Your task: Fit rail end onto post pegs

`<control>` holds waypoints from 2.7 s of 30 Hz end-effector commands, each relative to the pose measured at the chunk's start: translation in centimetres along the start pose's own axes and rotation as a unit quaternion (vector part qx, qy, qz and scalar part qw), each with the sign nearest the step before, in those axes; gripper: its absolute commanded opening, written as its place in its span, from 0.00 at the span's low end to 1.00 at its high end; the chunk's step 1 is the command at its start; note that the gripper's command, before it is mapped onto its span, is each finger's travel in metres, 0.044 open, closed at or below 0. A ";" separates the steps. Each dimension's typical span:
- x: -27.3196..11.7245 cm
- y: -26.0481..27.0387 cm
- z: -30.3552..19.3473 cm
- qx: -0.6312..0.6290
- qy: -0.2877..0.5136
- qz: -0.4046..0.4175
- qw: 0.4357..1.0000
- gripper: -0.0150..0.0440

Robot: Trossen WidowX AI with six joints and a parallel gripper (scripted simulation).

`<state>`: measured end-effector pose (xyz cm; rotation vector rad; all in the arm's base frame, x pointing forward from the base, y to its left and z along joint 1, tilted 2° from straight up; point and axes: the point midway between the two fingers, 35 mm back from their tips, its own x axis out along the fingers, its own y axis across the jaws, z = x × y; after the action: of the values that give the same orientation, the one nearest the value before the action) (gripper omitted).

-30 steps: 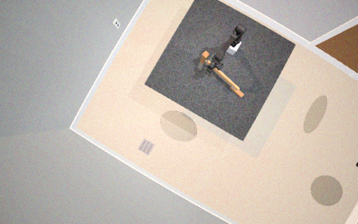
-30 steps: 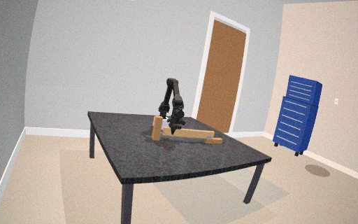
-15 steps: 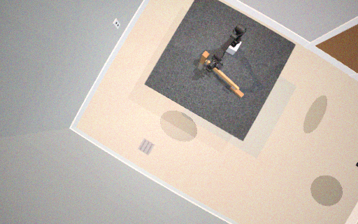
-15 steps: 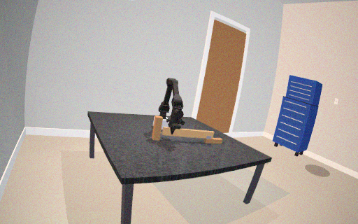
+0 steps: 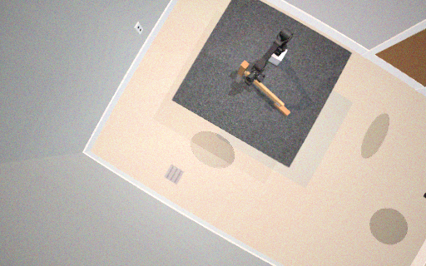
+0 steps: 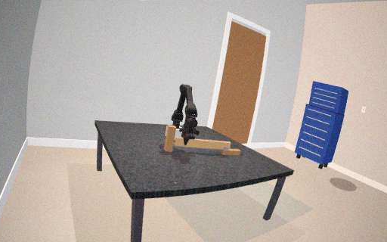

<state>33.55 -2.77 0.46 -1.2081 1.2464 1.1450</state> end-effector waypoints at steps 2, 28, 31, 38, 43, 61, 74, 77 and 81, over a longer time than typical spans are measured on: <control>0.0 -0.1 -0.3 0.000 0.001 -0.002 1.000 0.25; -0.1 -0.1 -1.1 0.000 0.002 -0.002 1.000 0.25; -0.1 -0.1 -1.2 0.000 0.002 -0.002 1.000 0.25; -0.2 -0.1 -1.2 0.000 0.002 -0.002 1.000 0.25; -0.3 -0.1 -1.1 0.000 0.002 -0.002 1.000 0.25; -0.4 -0.1 -0.6 0.000 0.001 -0.002 1.000 0.25; -0.2 -0.1 -0.4 0.000 0.001 -0.002 1.000 0.25; -0.1 -0.1 -0.4 0.000 0.001 -0.002 1.000 0.25; -0.1 -0.1 -0.4 0.000 0.001 -0.002 1.000 0.25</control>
<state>33.53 -3.31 0.55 -1.2117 1.2480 1.1450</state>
